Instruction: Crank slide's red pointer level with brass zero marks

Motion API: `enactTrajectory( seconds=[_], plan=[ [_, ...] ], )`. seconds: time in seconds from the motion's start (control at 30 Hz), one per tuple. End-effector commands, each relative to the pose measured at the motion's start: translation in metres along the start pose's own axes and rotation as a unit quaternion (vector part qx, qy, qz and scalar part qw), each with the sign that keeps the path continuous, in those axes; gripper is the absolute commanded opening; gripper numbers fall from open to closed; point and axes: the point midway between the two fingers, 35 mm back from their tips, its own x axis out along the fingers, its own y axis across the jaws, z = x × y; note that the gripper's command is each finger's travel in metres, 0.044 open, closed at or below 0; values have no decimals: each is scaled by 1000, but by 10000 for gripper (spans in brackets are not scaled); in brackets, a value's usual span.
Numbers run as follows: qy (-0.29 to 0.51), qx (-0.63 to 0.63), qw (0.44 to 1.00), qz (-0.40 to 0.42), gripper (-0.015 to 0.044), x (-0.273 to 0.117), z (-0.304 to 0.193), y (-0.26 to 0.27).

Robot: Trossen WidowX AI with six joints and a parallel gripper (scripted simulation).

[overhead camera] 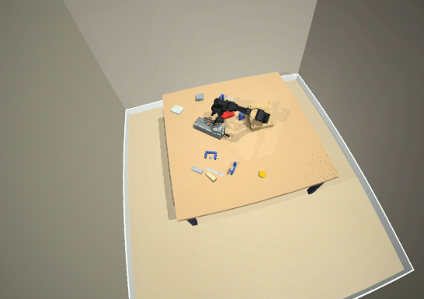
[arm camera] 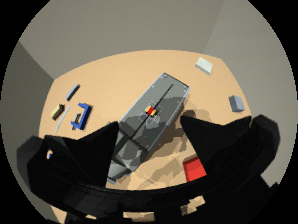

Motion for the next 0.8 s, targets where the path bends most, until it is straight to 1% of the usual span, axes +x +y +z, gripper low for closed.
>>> enactTrajectory(
  seconds=[0.0, 0.53, 0.77],
  plan=[
    [0, 0, 1000, 0, 414, 0, 0, 0],
    [0, 0, 1000, 0, 0, 0, 0, 0],
    [0, 0, 1000, 0, 0, 0, 0, 0]
  ],
)
